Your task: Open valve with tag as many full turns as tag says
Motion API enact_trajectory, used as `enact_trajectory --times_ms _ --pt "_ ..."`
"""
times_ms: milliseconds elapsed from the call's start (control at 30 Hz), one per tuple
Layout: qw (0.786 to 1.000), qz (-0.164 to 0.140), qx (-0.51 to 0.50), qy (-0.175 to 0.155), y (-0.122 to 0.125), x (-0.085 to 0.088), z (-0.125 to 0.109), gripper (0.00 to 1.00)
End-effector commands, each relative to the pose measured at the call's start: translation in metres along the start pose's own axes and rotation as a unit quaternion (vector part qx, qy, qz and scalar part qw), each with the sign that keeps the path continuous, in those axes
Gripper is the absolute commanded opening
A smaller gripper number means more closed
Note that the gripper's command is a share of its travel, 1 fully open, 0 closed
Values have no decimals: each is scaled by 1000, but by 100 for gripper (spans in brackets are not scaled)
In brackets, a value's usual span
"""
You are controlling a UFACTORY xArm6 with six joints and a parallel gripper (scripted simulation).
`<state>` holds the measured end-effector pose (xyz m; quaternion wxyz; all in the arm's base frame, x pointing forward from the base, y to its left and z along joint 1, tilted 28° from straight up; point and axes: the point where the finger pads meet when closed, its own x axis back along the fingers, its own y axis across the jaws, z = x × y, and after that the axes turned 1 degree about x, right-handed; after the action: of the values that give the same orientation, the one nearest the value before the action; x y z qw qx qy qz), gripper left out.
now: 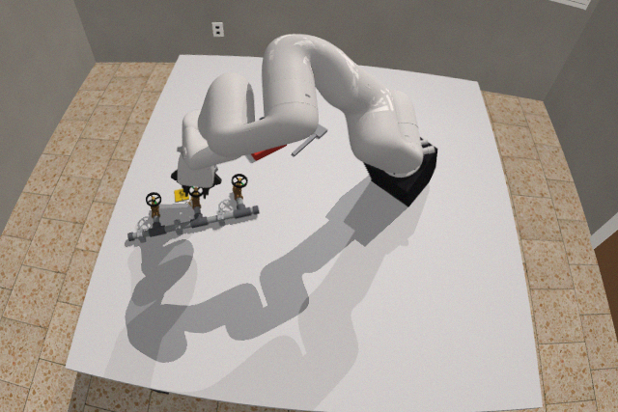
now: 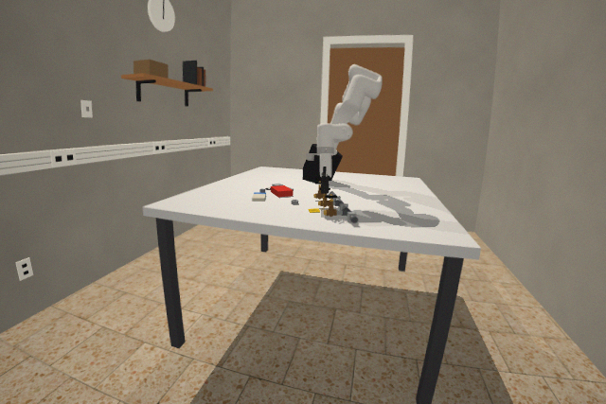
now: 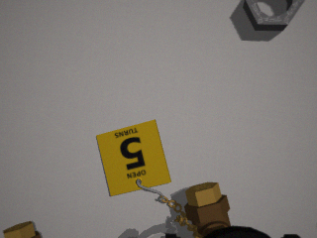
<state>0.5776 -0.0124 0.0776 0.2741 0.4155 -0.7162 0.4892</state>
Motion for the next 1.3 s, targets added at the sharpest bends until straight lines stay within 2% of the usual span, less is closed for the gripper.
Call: enact_trajectory --times_ms 0,233,300,433,600,800,867,967,1067,1267 --pt "1000 2 24 0 -2 1 0 0" --pt "993 2 116 0 -2 1 0 0" --pt "993 2 116 0 -2 1 0 0" --pt "981 2 196 1 -2 1 0 0" --pt "948 2 320 1 -2 1 0 0" --pt "880 0 475 1 -2 1 0 0" --pt "880 0 475 1 -2 1 0 0" --pt "821 2 572 1 -2 1 0 0" --pt "783 -4 622 2 -2 1 0 0" --pt "672 -11 740 1 -2 1 0 0"
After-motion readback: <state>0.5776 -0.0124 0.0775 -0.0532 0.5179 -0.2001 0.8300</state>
